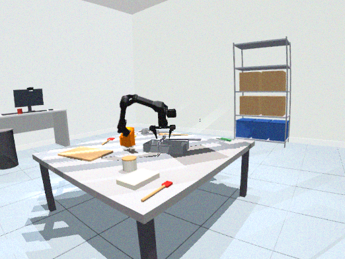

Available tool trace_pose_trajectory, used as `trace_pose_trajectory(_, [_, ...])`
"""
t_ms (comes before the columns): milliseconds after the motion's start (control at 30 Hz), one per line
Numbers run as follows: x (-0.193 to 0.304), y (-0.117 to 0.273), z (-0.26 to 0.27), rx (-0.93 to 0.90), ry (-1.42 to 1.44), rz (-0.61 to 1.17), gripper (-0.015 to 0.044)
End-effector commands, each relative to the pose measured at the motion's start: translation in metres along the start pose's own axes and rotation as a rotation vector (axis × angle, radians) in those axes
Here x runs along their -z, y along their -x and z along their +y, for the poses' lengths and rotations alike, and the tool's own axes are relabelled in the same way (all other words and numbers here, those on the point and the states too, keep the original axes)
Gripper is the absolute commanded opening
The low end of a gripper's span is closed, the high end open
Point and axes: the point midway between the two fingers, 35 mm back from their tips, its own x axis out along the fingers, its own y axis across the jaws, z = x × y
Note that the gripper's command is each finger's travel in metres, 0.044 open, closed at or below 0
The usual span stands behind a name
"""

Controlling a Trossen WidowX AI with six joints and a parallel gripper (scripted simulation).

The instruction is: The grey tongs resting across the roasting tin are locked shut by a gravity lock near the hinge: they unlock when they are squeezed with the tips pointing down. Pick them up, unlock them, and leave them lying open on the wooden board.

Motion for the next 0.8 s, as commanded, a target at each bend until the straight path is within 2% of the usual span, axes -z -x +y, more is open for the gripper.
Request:
trace_pose_trajectory(0, [-0.001,-0.008,0.002,-0.007,0.009,0.003,0.0440])
trace_pose_trajectory(767, [0.000,-0.045,0.003,-0.008,0.009,0.005,0.0440])
